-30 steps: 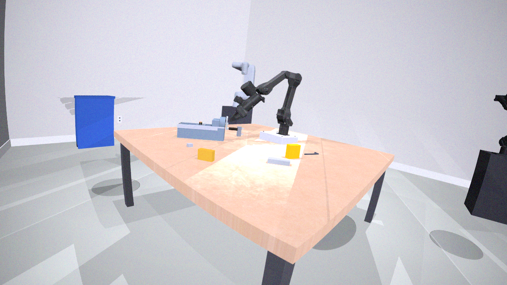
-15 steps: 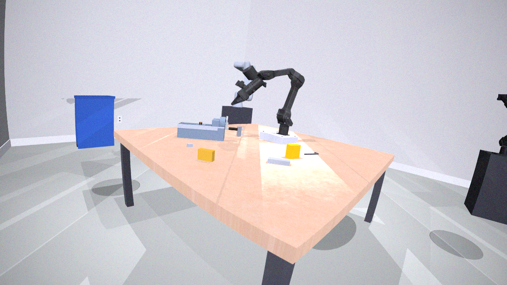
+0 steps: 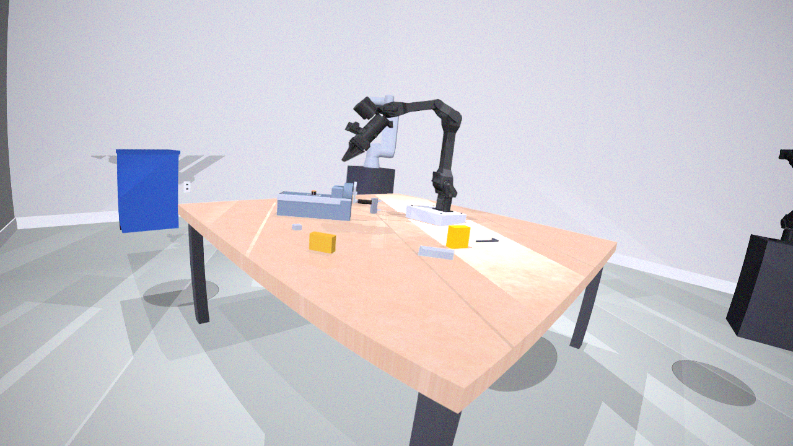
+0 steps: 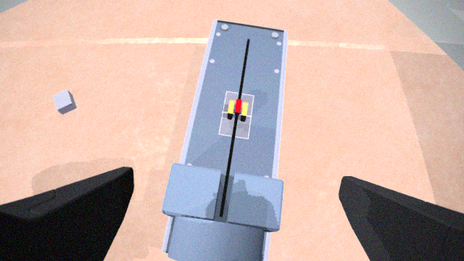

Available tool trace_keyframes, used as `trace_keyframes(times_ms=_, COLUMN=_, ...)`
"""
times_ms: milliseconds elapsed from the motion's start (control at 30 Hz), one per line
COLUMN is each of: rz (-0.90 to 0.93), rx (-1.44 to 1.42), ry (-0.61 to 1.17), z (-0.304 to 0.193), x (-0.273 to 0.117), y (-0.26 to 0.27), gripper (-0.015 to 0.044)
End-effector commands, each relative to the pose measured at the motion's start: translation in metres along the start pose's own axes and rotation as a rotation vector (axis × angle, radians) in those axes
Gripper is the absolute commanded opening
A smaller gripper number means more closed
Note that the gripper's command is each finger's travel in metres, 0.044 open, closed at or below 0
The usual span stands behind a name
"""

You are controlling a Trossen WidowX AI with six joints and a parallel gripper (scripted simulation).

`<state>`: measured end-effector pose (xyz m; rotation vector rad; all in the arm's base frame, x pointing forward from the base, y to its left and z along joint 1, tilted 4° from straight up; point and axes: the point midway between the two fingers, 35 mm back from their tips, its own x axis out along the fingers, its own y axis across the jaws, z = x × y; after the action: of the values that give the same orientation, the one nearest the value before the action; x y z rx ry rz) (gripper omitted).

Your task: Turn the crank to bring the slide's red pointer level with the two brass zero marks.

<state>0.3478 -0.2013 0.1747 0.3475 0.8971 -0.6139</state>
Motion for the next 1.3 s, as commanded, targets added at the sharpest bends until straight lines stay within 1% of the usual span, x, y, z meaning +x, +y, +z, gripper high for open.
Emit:
trace_keyframes(times_ms=0, rz=0.030, rx=-0.014, ry=0.016, z=0.014, x=0.010, y=-0.005, gripper=0.0440)
trace_keyframes(times_ms=267, rz=0.091, rx=-0.037, ry=0.043, z=0.038, x=0.033, y=-0.018, gripper=0.0440)
trace_keyframes(times_ms=367, rz=0.091, rx=-0.037, ry=0.043, z=0.033, x=0.040, y=-0.018, gripper=0.0440)
trace_keyframes(times_ms=600, rz=0.091, rx=-0.037, ry=0.043, z=0.007, x=0.074, y=-0.020, gripper=0.0440)
trace_keyframes(times_ms=1267, rz=0.090, rx=-0.036, ry=0.043, z=0.009, x=0.072, y=-0.020, gripper=0.0440)
